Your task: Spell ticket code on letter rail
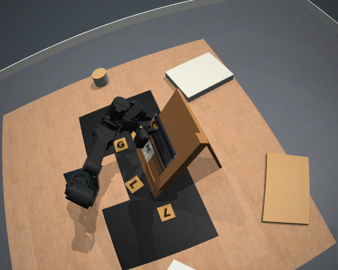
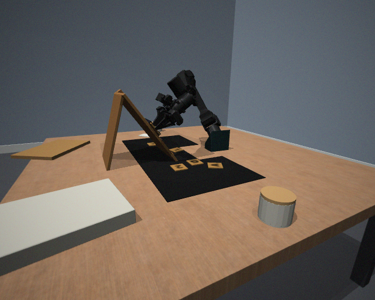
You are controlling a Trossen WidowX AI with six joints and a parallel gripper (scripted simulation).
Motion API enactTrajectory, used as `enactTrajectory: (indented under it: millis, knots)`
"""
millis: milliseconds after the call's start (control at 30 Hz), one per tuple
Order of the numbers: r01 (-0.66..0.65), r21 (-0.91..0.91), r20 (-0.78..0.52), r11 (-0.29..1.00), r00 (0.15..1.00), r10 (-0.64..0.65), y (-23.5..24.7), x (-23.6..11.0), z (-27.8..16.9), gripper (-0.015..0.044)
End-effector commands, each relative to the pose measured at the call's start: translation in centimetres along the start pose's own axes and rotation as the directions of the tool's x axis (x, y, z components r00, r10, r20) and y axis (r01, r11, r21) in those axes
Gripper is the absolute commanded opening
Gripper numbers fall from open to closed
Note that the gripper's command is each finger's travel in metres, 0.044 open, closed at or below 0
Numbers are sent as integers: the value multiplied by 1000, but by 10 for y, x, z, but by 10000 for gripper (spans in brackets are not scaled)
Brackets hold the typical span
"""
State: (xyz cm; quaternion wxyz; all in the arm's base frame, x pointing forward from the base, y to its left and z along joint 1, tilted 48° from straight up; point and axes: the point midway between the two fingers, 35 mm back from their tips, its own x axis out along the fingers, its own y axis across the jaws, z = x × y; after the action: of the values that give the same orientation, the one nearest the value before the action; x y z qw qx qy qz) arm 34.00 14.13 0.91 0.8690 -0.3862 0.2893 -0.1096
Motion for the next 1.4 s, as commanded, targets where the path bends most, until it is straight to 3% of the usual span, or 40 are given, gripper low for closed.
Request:
enactTrajectory:
  millis: [0,1367]
  knots:
    - [-5,0,3,1000,1000,5,-2,0,0,0]
    - [-4,-1,2,1000,1000,4,-26,0,1,0]
